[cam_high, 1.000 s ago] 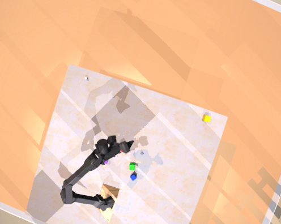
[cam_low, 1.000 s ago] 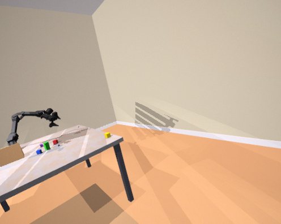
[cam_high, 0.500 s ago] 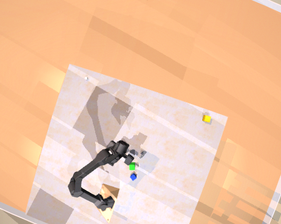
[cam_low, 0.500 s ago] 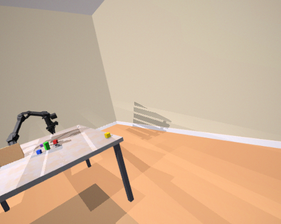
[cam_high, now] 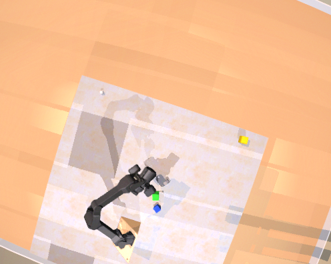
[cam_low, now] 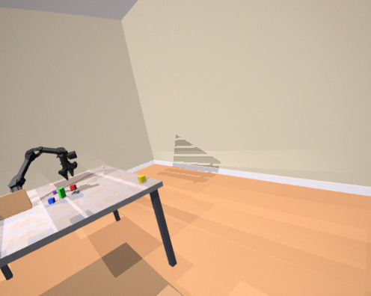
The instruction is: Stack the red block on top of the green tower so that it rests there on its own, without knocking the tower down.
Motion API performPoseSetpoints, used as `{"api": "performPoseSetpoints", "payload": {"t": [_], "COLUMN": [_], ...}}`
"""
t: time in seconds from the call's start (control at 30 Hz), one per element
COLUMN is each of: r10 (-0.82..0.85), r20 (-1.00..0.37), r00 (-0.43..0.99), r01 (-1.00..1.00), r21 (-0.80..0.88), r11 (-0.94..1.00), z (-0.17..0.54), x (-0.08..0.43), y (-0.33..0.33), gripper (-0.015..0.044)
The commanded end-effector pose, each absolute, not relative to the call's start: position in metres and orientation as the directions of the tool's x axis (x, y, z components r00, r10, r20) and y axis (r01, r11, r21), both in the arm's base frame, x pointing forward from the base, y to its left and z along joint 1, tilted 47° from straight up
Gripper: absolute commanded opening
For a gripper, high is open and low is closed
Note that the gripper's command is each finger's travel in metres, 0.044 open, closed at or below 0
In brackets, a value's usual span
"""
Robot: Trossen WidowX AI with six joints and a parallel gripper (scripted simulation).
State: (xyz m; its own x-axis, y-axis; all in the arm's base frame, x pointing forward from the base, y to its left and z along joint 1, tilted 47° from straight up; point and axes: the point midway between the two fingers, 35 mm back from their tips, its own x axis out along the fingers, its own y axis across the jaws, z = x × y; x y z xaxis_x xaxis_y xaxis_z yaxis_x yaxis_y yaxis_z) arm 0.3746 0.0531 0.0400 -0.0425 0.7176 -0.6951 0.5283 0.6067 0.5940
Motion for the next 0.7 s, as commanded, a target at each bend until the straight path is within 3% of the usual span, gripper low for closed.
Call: {"api": "performPoseSetpoints", "payload": {"t": [0.0,0.67], "r10": [0.723,0.725], "r20": [-0.689,-0.687], "r00": [-0.051,-0.052], "r01": [0.536,0.536], "r21": [0.592,0.593], "r11": [0.602,0.601], "z": [0.028,0.000], "x": [0.373,0.369], "y": [0.068,0.101], "gripper": [0.0440,0.0440]}}
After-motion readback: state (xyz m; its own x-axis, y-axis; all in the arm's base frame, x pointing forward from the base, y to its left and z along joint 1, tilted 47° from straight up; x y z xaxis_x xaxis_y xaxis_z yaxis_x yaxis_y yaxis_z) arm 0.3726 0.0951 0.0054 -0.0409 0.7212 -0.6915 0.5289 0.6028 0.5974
